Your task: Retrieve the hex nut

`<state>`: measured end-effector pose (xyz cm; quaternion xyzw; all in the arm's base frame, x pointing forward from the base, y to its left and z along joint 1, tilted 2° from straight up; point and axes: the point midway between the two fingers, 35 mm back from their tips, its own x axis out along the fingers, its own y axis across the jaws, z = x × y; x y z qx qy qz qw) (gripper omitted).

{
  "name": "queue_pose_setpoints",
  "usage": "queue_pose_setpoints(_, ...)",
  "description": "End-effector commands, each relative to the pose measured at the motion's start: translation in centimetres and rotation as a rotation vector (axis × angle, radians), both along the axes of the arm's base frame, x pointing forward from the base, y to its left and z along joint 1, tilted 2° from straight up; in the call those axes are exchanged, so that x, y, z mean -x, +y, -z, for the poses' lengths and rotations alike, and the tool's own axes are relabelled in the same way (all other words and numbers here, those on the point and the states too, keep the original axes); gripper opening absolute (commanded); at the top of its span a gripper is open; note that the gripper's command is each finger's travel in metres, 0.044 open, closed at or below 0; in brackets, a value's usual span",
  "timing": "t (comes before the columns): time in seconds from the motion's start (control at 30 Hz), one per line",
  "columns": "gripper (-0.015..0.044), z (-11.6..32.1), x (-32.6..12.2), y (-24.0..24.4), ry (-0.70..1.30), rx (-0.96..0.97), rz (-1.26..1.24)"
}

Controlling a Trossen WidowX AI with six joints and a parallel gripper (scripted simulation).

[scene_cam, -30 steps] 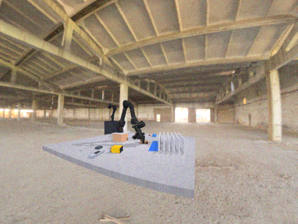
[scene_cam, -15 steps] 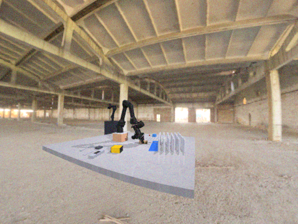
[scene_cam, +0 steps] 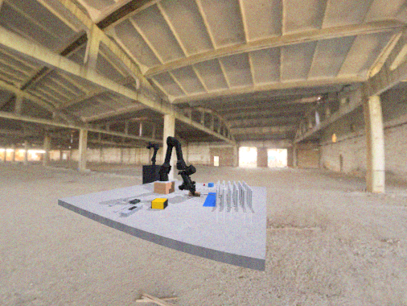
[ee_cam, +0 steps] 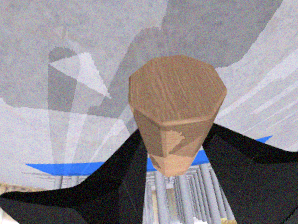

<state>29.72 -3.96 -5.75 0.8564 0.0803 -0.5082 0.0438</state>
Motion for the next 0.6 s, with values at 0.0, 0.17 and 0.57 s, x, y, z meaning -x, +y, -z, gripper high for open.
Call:
queue_pose_setpoints(0.0, 0.0000, 0.0, 0.5, 0.1, 0.000, -0.002, -0.004)
queue_pose_setpoints(0.17, 0.0000, 0.0, 0.8, 0.0, 0.000, -0.002, -0.004)
queue_pose_setpoints(0.57, 0.0000, 0.0, 1.6, -0.2, 0.001, -0.002, -0.004)
